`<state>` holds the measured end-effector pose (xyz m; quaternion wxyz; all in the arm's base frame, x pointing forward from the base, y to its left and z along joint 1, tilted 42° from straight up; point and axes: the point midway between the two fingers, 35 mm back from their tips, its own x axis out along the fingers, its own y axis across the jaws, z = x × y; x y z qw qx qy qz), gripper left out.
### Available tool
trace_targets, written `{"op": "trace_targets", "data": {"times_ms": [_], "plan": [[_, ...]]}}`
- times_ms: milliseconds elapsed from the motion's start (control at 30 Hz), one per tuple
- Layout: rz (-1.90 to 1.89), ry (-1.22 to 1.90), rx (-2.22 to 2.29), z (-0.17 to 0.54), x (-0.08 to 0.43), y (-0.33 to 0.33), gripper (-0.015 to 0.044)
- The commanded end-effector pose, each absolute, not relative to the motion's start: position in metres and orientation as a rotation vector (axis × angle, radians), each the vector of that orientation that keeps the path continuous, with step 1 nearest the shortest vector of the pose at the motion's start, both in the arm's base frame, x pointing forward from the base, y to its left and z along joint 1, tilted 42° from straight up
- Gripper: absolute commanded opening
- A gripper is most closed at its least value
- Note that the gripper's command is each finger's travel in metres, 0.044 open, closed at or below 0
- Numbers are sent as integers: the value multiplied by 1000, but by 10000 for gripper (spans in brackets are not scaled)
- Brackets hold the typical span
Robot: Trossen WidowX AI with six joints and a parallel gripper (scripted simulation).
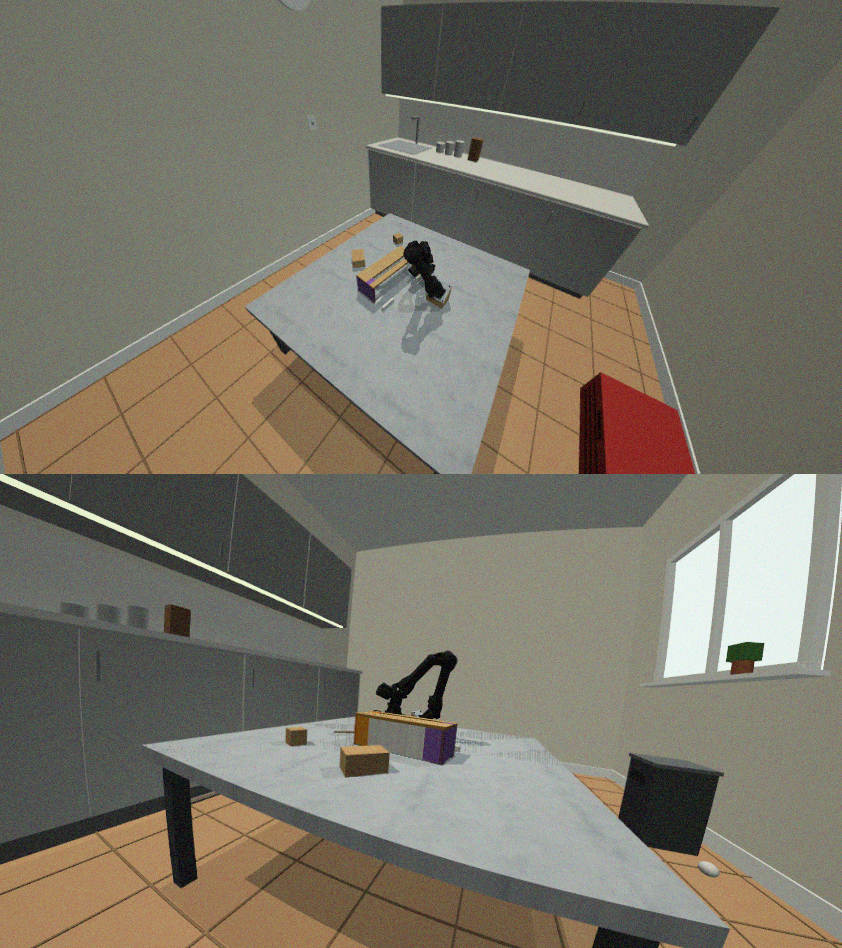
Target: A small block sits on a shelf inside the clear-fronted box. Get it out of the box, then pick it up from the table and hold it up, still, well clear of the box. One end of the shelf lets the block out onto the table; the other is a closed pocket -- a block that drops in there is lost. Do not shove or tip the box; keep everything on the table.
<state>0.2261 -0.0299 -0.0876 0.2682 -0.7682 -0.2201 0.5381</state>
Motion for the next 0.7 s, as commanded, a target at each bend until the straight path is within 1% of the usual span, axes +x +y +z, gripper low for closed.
{"op": "trace_targets", "data": {"times_ms": [0, 267, 533, 633, 667], "plan": [[1449, -595, -2066, -92, 224, -24, 285], [1447, -596, -2065, -99, 222, -17, 285], [1447, -596, -2065, -99, 222, -17, 75], [1447, -596, -2065, -99, 222, -17, 55], [1448, -596, -2065, -98, 222, -17, 29]]}}
